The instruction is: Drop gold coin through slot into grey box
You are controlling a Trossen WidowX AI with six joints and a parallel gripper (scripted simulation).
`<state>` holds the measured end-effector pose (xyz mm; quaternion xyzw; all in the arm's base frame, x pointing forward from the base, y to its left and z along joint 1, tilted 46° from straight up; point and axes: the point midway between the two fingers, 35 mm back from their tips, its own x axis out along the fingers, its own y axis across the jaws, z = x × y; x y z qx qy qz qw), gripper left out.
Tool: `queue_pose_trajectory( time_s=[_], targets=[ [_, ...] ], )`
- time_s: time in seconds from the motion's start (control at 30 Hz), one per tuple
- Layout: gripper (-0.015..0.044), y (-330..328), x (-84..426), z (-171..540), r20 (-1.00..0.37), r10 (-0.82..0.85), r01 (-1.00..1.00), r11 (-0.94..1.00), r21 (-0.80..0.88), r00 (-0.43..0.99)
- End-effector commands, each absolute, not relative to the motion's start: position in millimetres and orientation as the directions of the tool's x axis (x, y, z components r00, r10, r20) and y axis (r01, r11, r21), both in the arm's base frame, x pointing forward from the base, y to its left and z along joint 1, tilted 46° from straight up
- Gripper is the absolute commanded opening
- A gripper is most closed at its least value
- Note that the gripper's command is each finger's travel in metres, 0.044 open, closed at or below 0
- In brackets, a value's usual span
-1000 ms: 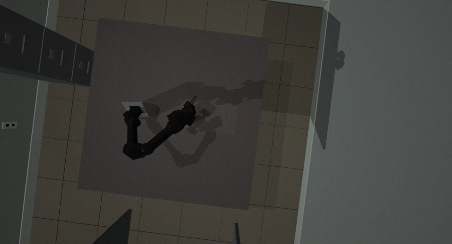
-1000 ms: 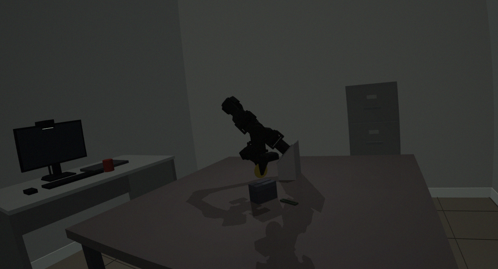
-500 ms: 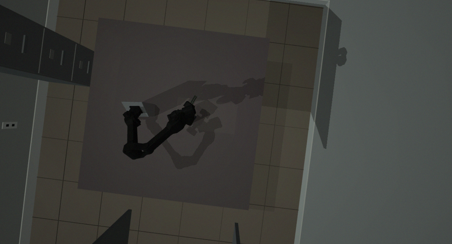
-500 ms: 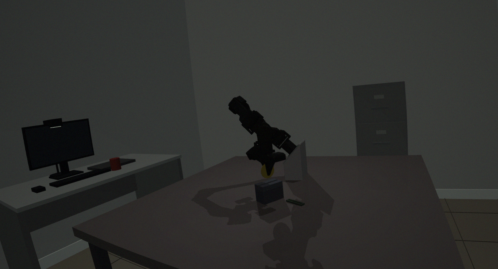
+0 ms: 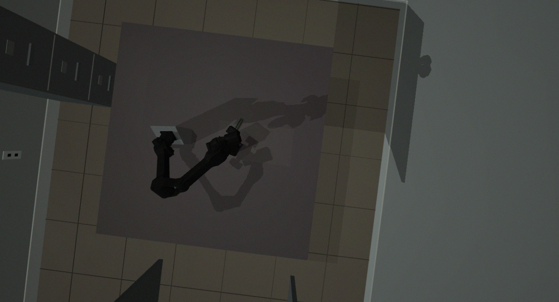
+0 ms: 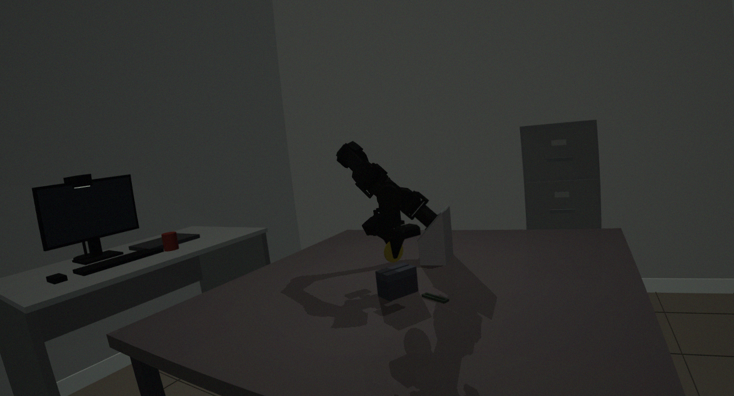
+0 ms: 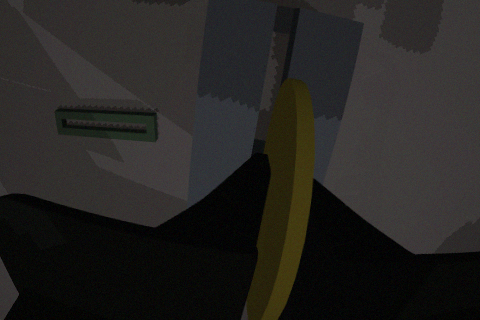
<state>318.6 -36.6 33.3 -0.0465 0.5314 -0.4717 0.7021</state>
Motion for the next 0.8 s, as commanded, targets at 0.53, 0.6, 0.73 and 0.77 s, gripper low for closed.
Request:
queue_pose_trajectory(
  time_s=[0.53, 0.6, 0.73, 0.77],
  targets=[
    [0.0000, -38.9, 317.6, 29.2, -0.702, -0.712, 0.613, 0.550, -0.567, -0.011],
    [0.0000, -39.1, 317.3, 28.5, -0.702, -0.712, 0.610, 0.552, -0.569, -0.011],
    [0.0000, -40.3, 317.0, 27.7, -0.702, -0.712, 0.606, 0.554, -0.571, -0.011],
    [0.0000, -40.6, 316.9, 27.6, -0.702, -0.712, 0.605, 0.554, -0.571, -0.011]
  ],
)
